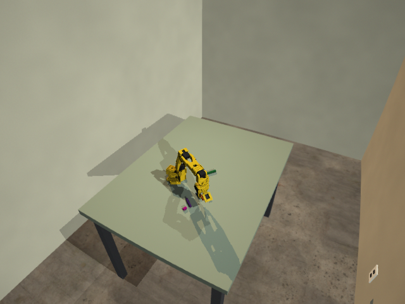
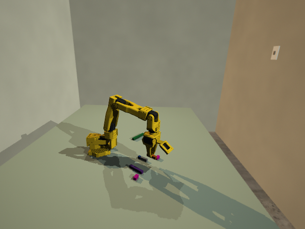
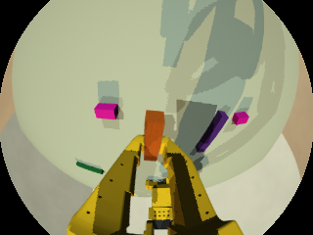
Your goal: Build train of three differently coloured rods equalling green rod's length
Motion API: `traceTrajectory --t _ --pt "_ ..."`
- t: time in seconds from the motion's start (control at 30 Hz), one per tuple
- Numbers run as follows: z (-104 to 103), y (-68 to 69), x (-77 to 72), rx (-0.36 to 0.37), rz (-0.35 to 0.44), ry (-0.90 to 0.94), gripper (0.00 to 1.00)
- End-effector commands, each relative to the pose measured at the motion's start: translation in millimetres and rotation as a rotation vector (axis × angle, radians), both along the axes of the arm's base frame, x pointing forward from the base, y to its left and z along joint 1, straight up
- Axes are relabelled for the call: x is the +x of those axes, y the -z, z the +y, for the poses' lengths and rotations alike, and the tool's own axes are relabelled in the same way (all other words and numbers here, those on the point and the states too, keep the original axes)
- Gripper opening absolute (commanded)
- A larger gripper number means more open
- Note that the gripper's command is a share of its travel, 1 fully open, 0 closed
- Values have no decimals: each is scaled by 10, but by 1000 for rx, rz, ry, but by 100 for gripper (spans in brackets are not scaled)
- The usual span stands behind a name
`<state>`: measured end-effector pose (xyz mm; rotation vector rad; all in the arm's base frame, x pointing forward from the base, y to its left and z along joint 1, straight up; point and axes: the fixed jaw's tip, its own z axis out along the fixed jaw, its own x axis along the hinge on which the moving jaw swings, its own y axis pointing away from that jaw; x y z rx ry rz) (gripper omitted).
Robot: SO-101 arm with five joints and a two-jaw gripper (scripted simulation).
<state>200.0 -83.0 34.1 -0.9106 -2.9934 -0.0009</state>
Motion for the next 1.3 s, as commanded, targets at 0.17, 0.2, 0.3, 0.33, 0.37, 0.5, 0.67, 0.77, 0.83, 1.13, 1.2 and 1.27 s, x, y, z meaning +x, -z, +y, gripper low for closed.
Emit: traceTrajectory --t 0.17,0.2,0.3,0.33,0.37,0.5,0.67,0.77,0.83,1.13,1.2,1.27 --pt "-54 -122 94 -36 -81 0 0" --pt "-55 -111 95 -36 -81 0 0" --pt "-56 -76 99 -36 -81 0 0" --pt "-57 -63 99 -36 -81 0 0" --pt "-57 -63 99 -36 -81 0 0" --pt "-58 -27 102 -36 -81 0 0" --pt "-58 19 103 -36 -81 0 0" --pt "-58 33 103 -36 -81 0 0" --pt "-58 36 104 -36 -81 0 0" --pt "-58 37 104 -36 -81 0 0" --pt "-58 37 104 -36 -81 0 0" --pt "-58 37 104 -36 -81 0 0"
